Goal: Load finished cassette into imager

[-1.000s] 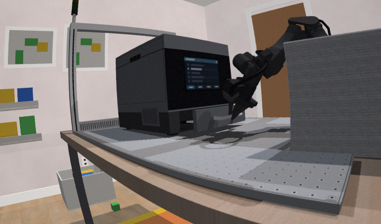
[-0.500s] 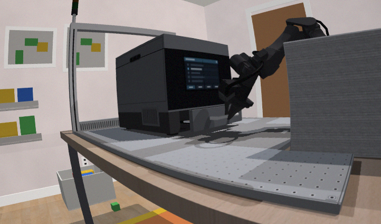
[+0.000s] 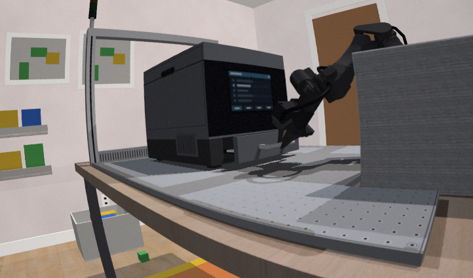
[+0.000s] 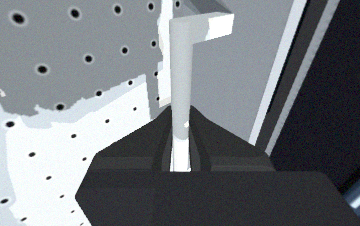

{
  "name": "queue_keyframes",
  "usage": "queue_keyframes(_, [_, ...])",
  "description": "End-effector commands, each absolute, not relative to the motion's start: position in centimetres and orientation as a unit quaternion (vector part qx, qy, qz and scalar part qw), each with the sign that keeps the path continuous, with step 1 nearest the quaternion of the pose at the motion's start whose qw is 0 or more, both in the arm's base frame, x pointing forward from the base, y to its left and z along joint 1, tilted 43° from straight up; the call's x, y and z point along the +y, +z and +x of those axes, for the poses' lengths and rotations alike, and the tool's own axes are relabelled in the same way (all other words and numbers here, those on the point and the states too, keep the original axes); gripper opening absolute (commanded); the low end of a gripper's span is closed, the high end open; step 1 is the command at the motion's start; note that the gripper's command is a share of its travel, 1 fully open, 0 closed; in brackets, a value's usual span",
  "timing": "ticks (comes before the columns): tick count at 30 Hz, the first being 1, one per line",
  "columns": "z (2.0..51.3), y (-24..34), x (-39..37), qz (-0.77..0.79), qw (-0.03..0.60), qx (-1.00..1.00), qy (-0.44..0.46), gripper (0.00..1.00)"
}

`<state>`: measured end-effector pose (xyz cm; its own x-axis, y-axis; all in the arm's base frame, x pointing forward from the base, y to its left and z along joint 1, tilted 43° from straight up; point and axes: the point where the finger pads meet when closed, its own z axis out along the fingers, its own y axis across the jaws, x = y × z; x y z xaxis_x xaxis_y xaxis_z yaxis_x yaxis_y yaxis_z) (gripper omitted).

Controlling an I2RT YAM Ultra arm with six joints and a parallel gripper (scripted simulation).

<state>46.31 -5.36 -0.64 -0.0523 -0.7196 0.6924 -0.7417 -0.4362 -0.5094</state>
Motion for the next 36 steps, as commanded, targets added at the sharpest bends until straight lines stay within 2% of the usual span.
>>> queue_keyframes(1, [48.4,-0.2,-5.1,0.685,-0.013,-0.521,0.509,0.00])
queue_keyframes(36, [52.1,-0.1,-5.0,0.687,-0.015,-0.519,0.509,0.00])
